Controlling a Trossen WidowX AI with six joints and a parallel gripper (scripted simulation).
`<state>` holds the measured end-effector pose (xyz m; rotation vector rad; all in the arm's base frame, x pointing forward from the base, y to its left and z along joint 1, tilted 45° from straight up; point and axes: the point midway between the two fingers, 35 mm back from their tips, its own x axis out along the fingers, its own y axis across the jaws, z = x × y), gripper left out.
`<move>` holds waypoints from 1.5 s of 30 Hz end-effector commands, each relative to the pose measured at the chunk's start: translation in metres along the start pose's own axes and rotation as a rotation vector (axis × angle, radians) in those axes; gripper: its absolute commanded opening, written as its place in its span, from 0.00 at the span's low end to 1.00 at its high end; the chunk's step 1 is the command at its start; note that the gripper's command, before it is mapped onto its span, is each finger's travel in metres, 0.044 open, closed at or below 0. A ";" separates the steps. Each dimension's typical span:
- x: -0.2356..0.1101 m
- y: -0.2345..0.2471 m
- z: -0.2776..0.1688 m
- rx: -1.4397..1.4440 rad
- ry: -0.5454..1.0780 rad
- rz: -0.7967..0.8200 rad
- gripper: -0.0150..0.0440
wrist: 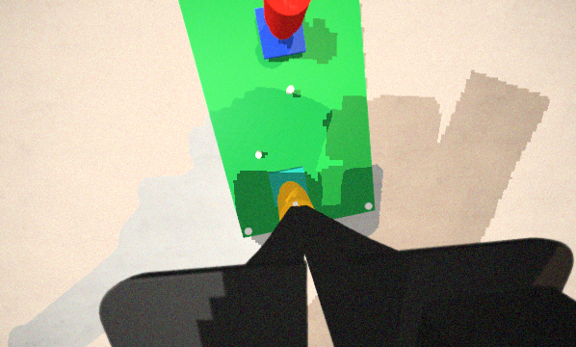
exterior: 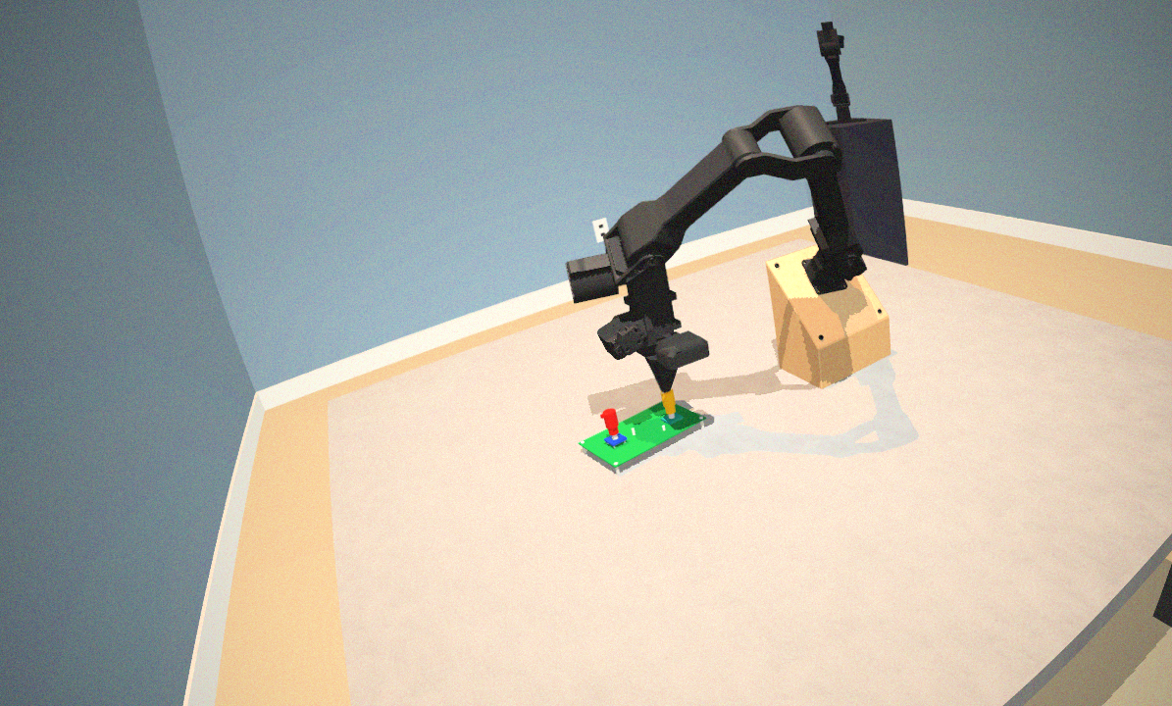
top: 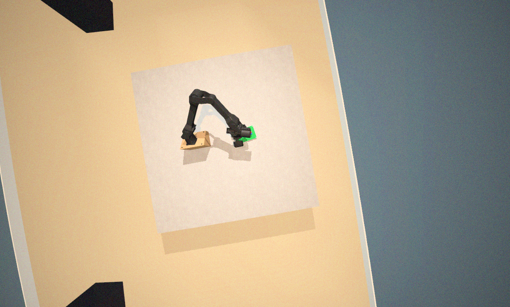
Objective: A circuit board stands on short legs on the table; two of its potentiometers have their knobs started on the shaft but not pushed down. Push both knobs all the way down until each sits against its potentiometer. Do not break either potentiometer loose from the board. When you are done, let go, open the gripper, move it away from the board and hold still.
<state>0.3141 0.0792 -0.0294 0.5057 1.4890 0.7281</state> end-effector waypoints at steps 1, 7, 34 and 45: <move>0.015 0.002 0.000 -0.024 0.020 0.003 0.25; 0.015 0.002 0.000 -0.024 0.020 0.003 0.25; -0.008 0.002 0.002 -0.024 0.020 0.001 0.25; -0.016 0.002 -0.001 -0.014 0.026 0.006 0.34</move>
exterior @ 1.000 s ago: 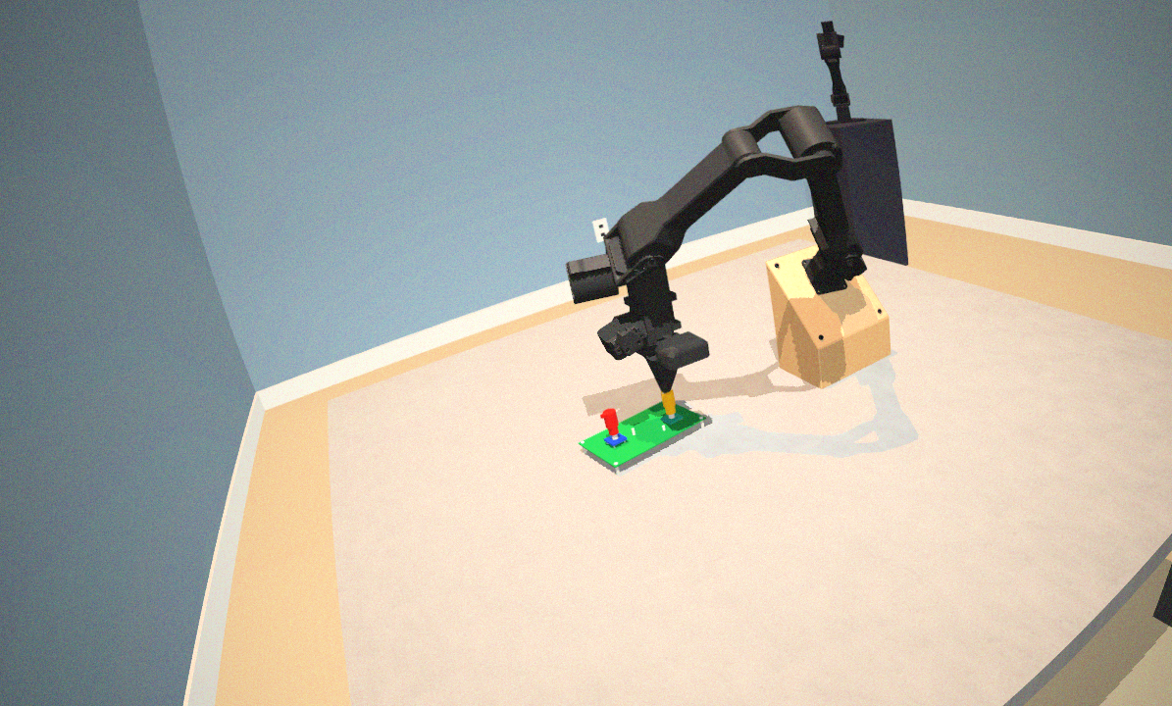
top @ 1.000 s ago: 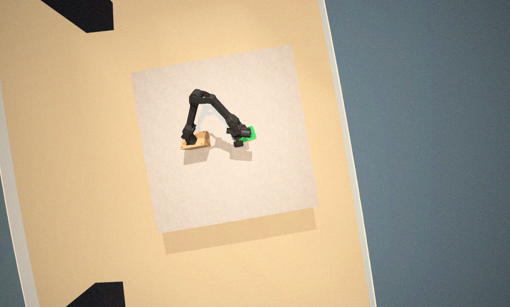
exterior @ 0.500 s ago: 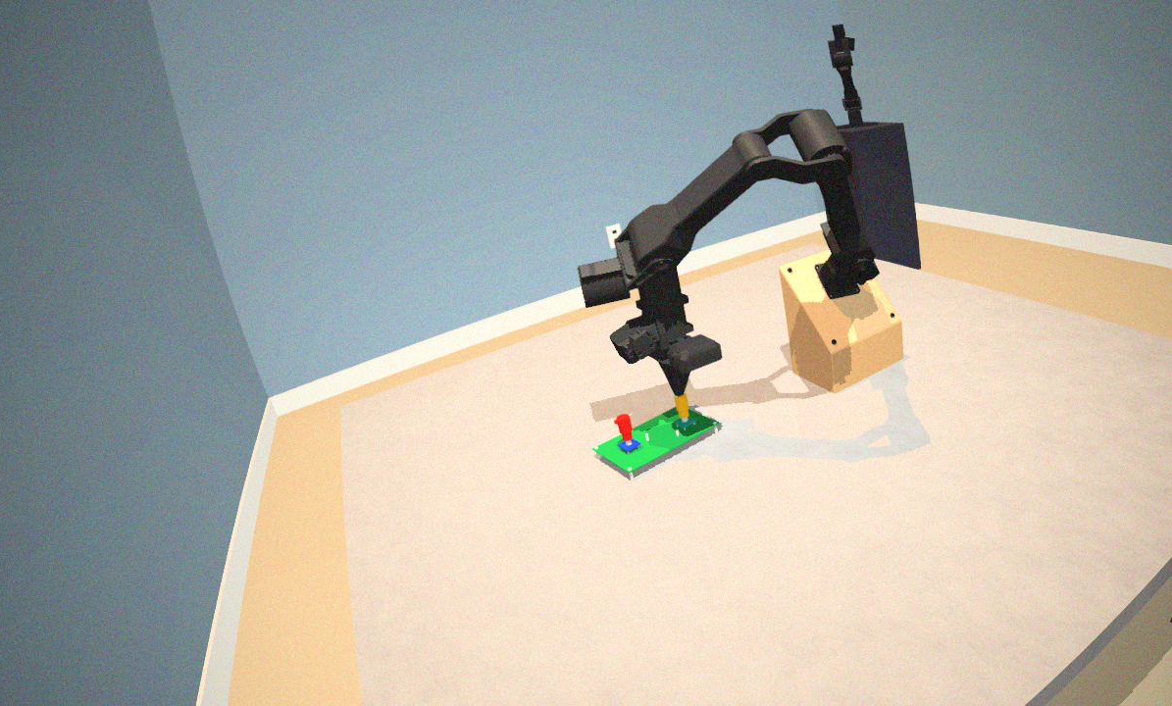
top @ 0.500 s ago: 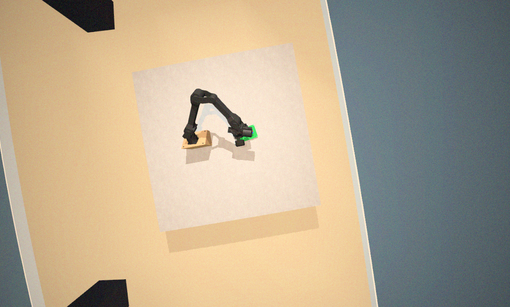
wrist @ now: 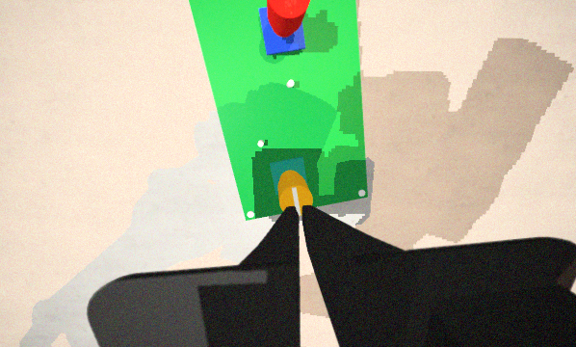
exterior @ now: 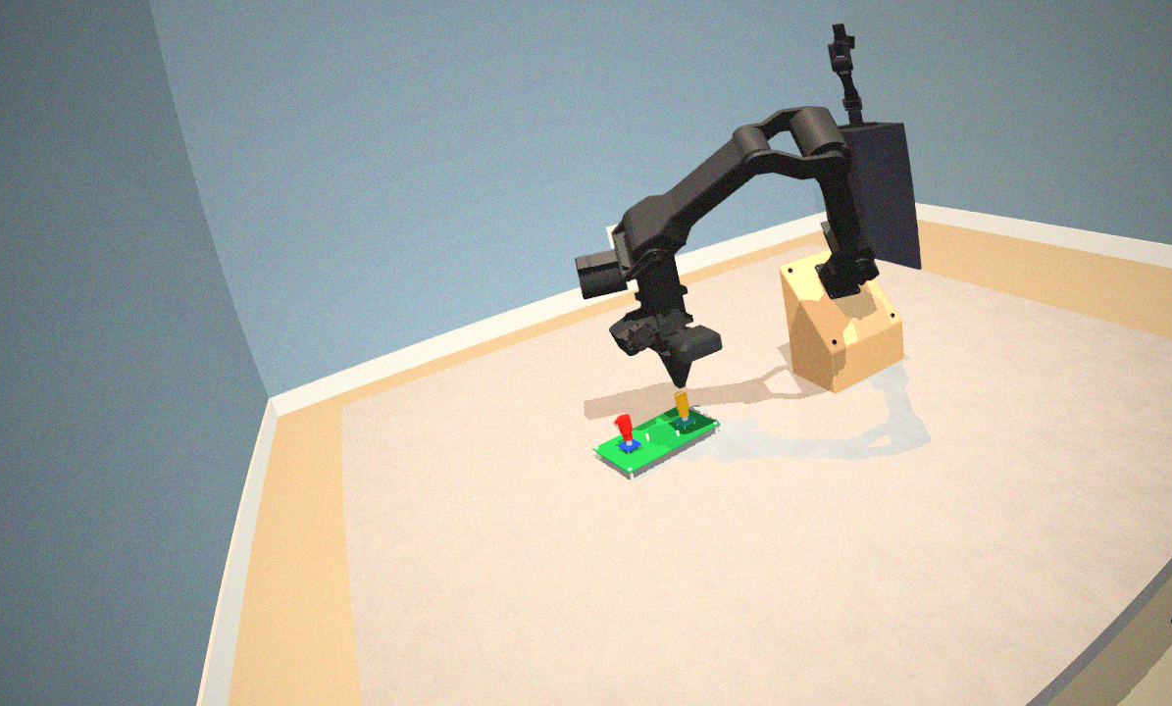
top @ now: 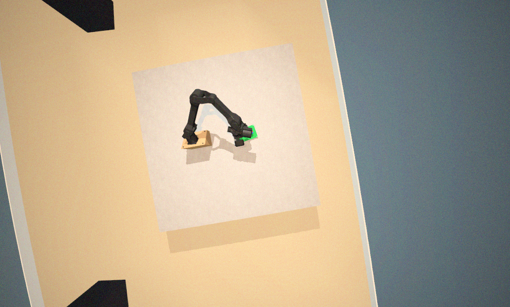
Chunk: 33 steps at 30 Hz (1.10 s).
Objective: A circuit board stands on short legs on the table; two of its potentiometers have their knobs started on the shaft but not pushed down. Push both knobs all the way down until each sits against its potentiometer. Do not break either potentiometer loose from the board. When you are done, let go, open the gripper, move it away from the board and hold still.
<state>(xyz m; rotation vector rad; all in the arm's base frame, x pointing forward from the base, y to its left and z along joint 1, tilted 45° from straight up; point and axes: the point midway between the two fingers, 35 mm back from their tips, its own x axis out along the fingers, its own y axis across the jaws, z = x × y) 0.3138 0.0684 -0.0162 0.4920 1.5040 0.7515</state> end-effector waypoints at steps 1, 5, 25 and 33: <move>0.001 0.000 0.000 0.001 0.002 0.000 0.39; 0.001 0.000 0.000 0.001 0.002 0.000 0.57; -0.020 0.009 0.029 0.308 -0.044 -0.047 0.25; -0.022 0.008 0.036 0.584 -0.046 -0.037 0.25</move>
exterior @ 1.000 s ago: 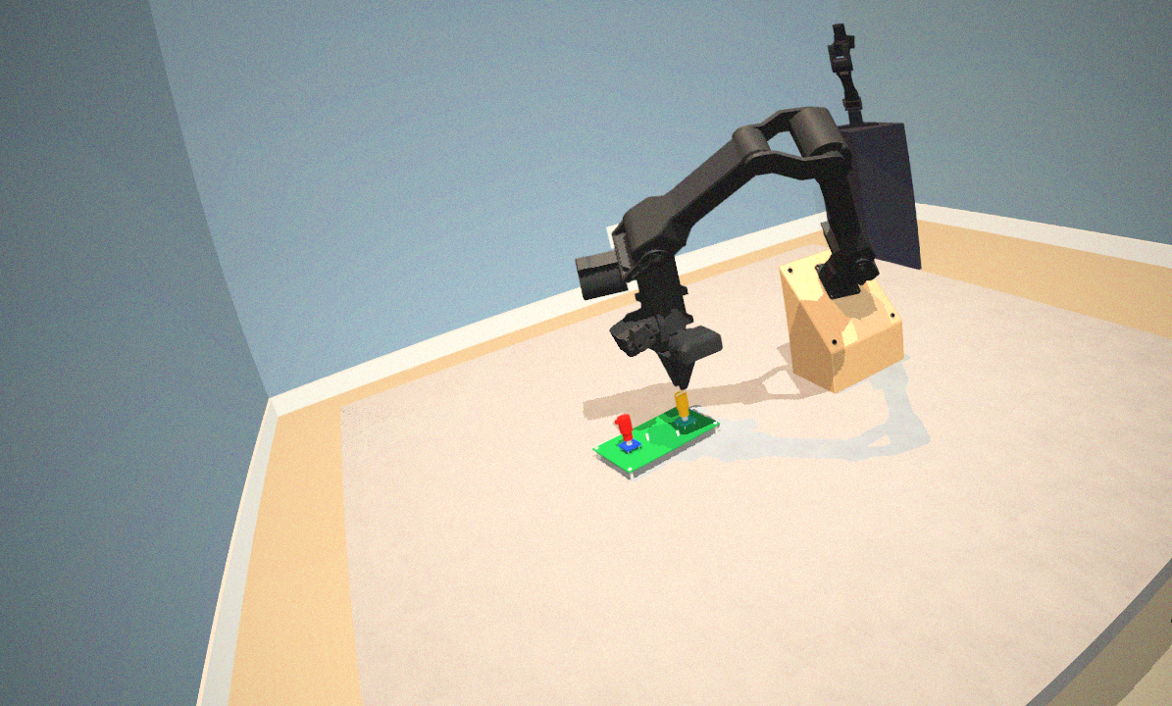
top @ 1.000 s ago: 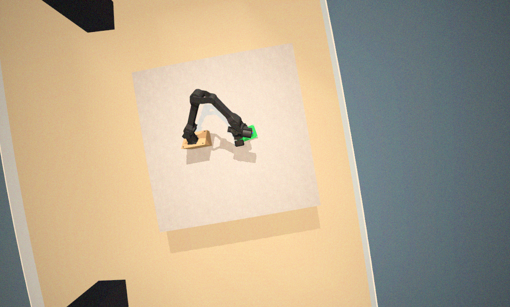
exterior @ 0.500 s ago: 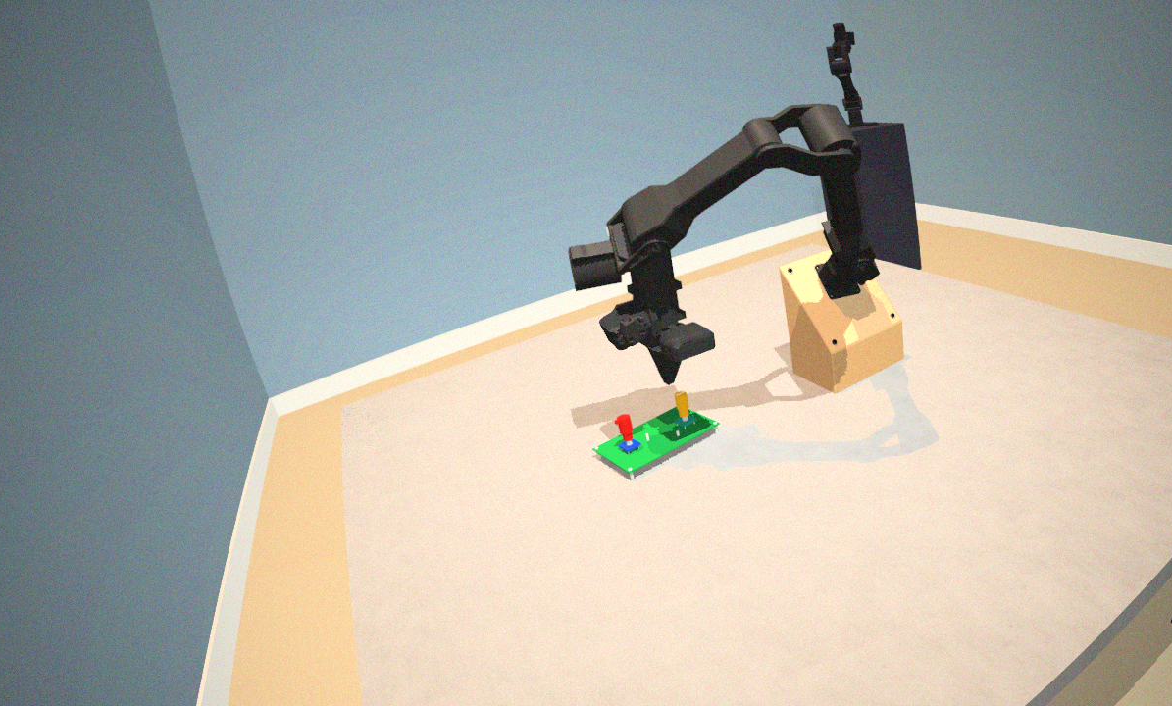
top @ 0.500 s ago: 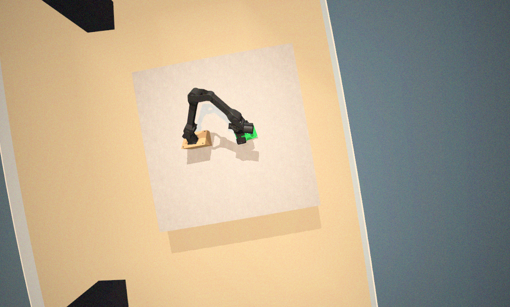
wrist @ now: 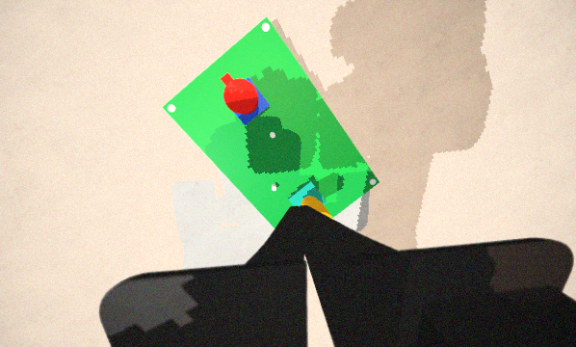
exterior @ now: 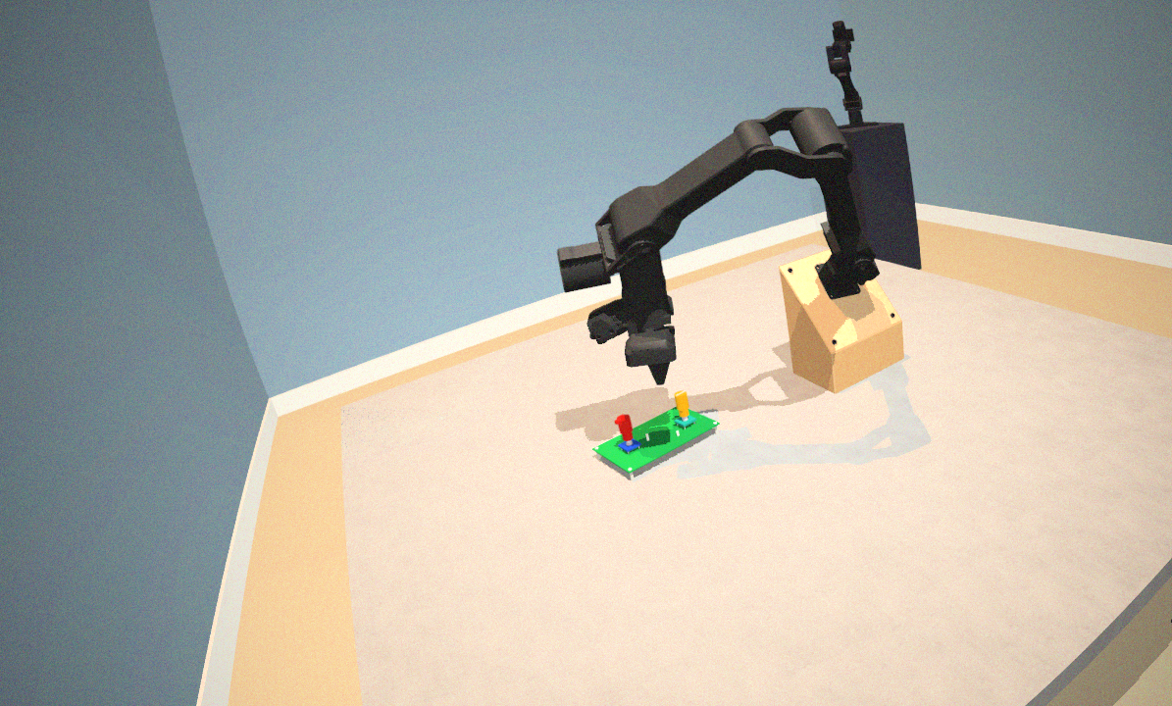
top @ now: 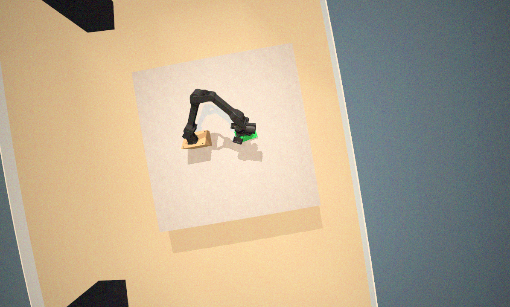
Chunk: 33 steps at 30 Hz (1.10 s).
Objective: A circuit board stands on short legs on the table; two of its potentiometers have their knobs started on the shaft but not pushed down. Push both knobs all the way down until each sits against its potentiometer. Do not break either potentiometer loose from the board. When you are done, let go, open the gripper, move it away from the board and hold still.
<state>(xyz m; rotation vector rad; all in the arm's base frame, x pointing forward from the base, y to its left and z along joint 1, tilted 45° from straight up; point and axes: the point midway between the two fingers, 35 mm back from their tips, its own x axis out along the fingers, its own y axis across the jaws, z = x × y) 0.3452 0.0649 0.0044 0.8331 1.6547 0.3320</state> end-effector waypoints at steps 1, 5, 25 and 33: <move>-0.002 0.003 0.005 0.130 -0.001 0.003 0.25; -0.003 0.004 0.008 0.268 0.001 0.004 0.25; -0.007 0.011 0.025 0.960 0.017 0.004 0.25; -0.009 0.013 0.031 1.237 0.023 0.001 0.25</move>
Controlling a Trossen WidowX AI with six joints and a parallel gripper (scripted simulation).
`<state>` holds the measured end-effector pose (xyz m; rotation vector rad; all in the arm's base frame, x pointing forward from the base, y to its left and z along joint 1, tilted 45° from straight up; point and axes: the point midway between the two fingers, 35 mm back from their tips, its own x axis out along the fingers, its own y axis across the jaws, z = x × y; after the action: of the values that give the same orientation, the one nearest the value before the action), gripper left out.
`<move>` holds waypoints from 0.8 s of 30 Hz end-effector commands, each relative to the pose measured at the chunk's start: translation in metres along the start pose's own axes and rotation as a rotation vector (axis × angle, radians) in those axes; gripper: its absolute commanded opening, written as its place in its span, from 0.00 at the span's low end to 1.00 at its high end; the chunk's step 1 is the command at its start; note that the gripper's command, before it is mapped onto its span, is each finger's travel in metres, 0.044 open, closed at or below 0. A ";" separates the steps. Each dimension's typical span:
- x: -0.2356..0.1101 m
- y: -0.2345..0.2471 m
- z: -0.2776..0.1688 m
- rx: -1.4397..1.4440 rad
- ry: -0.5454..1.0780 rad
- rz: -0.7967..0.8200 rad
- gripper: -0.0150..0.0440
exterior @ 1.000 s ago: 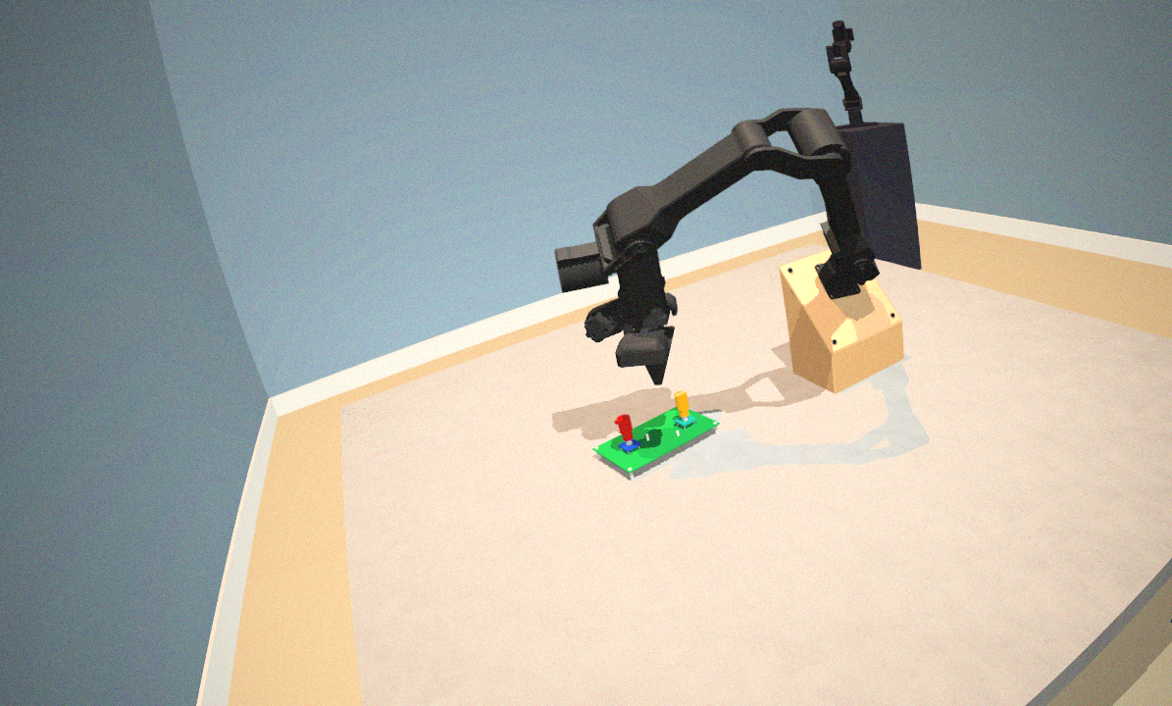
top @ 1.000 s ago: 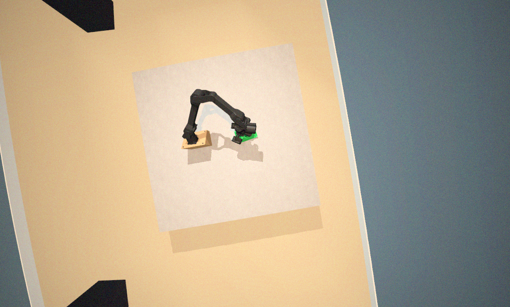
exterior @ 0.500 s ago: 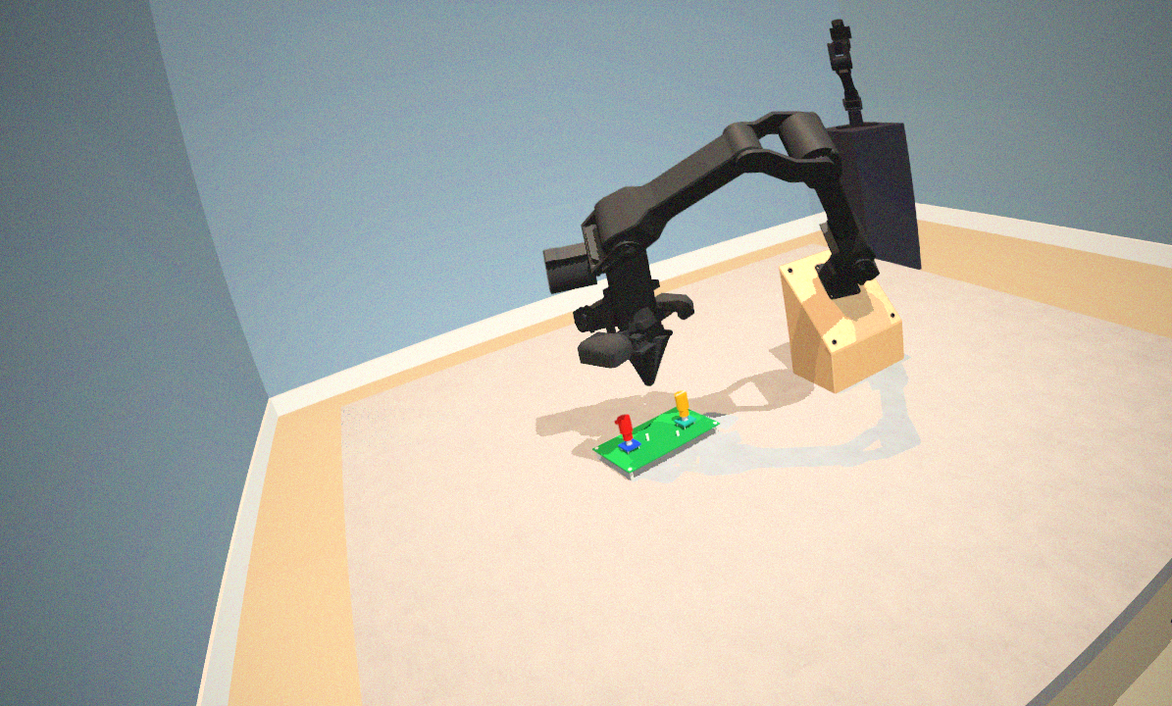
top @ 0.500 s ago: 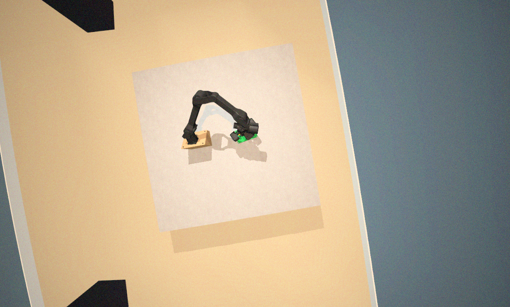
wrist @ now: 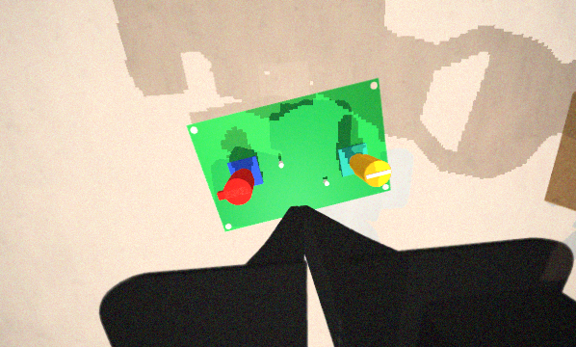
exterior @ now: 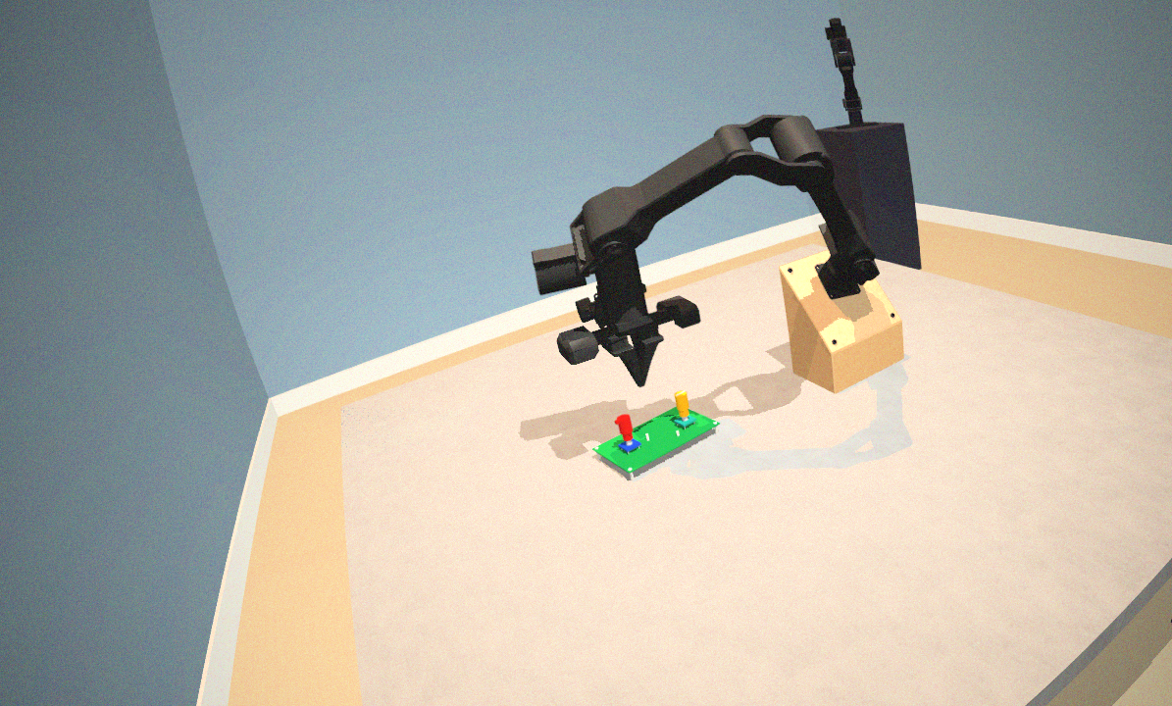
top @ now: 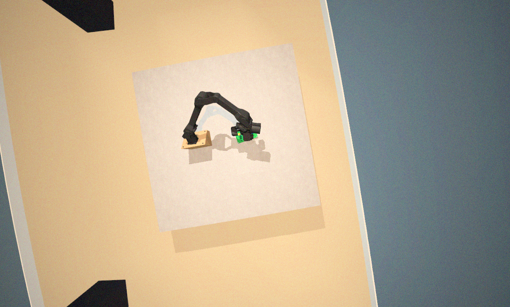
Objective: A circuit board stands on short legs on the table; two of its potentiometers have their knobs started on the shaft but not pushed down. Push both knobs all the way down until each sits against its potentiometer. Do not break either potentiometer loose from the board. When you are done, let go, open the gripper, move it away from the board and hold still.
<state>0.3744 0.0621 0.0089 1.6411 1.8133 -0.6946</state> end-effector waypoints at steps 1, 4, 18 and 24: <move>-0.002 0.005 -0.001 0.130 0.004 0.003 0.25; -0.003 0.008 -0.001 0.234 0.006 0.001 0.25; -0.005 0.019 0.000 0.718 0.012 -0.008 0.25; -0.006 0.023 0.000 0.926 0.013 -0.013 0.25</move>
<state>0.3938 0.0603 0.0116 2.1135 1.6280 -1.5961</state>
